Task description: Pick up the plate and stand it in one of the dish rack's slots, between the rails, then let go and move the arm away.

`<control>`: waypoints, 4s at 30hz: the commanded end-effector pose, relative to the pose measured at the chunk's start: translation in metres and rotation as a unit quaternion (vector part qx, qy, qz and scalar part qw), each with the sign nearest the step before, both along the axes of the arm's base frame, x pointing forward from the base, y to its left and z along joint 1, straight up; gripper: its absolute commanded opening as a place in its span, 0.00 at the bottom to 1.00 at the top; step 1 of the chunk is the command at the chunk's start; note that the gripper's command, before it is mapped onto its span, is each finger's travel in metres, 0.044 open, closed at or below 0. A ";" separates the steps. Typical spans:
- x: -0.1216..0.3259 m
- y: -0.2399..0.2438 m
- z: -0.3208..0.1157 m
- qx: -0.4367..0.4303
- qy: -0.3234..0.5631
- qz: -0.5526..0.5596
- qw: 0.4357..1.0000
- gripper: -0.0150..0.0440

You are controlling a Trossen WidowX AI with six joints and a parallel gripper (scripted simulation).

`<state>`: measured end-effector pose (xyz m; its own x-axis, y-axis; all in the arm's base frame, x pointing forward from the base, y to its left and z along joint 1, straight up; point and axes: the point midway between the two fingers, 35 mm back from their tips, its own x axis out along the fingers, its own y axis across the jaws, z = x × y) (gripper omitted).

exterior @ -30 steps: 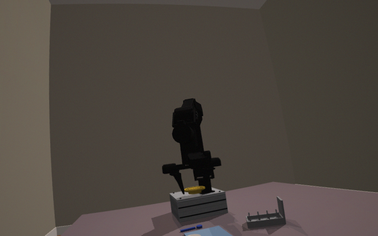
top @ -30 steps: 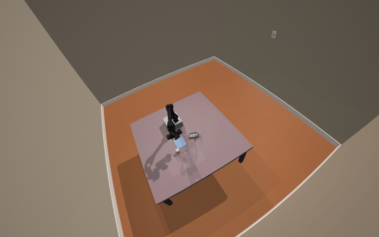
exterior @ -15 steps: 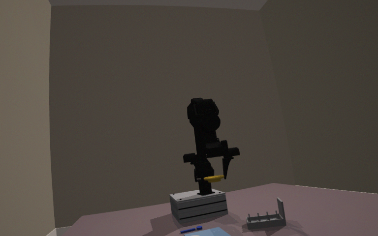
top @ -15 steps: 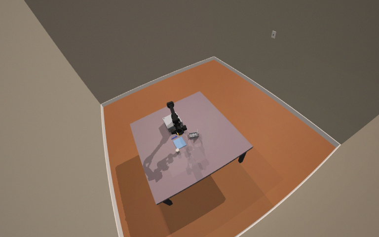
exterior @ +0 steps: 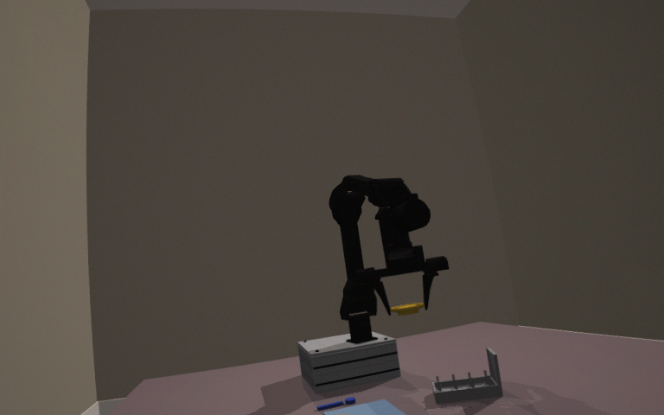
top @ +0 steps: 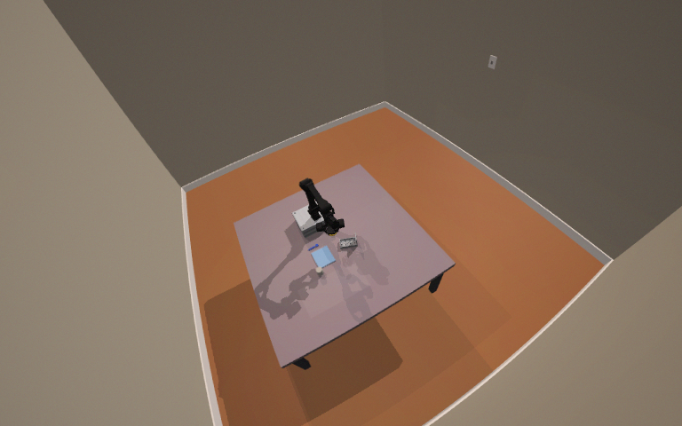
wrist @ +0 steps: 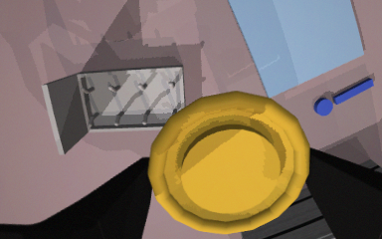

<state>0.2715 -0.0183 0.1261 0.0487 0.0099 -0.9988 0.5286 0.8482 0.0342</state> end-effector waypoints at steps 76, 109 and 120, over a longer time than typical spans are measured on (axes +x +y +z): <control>0.052 0.011 -0.124 0.183 -0.618 0.422 0.637 0.25; 0.011 0.029 -0.138 0.117 -0.679 0.522 0.504 0.25; 0.011 0.032 -0.164 0.117 -0.677 0.527 0.501 0.25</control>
